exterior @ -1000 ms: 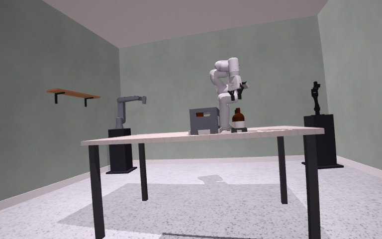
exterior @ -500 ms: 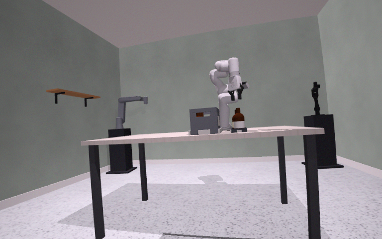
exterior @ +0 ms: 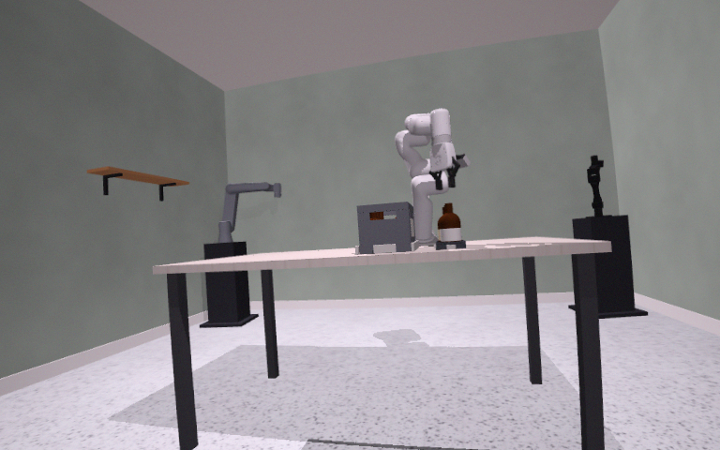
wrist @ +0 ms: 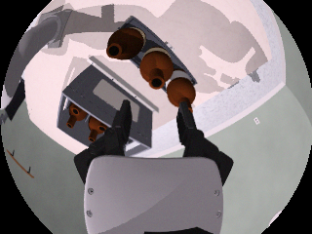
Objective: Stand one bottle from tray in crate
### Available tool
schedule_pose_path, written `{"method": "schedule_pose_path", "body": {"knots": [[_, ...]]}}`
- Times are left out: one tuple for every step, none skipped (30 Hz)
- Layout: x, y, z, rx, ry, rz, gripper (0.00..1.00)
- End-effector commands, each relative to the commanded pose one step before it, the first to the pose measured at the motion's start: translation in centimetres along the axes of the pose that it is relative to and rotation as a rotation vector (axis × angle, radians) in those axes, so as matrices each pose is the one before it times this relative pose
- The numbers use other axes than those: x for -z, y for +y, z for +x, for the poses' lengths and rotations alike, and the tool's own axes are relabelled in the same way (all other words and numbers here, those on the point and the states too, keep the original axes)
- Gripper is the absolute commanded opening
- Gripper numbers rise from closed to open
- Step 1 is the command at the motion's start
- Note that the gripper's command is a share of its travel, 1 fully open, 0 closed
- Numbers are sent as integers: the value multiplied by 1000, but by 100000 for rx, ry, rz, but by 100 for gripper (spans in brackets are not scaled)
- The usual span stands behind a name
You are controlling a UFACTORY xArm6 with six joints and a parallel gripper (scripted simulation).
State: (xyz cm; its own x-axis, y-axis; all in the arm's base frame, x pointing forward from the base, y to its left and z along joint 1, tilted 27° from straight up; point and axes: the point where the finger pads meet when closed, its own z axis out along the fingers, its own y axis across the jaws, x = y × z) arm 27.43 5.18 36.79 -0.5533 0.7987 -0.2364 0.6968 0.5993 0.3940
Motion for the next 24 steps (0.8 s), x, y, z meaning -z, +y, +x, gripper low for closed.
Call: {"method": "schedule_pose_path", "body": {"knots": [[-162, 88, -32, -52, -116, -230, 65], [-82, 3, 3, -1, 1, 2, 65], [-89, 3, 3, 0, 0, 0, 65], [-96, 3, 3, 0, 0, 0, 65], [-103, 3, 4, 0, 0, 0, 65], [-110, 3, 4, 0, 0, 0, 65], [-115, 4, 4, 0, 0, 0, 65], [0, 0, 0, 0, 0, 0, 65], [0, 0, 0, 0, 0, 0, 65], [-121, 4, 4, 0, 0, 0, 65], [-127, 4, 5, 0, 0, 0, 65], [-131, 4, 5, 0, 0, 0, 65], [-135, 5, 4, 0, 0, 0, 65], [-138, 4, 5, 0, 0, 0, 65], [-141, 4, 5, 0, 0, 0, 65], [-143, 5, 5, 0, 0, 0, 65], [-145, 5, 5, 0, 0, 0, 65], [-146, 4, 5, 0, 0, 0, 65], [-146, 5, 5, 0, 0, 0, 65], [-145, 5, 5, 0, 0, 0, 65], [-144, 4, 5, 0, 0, 0, 65], [-143, 4, 5, 0, 0, 0, 65], [-140, 5, 5, 0, 0, 0, 65], [-137, 4, 5, 0, 0, 0, 65]]}}
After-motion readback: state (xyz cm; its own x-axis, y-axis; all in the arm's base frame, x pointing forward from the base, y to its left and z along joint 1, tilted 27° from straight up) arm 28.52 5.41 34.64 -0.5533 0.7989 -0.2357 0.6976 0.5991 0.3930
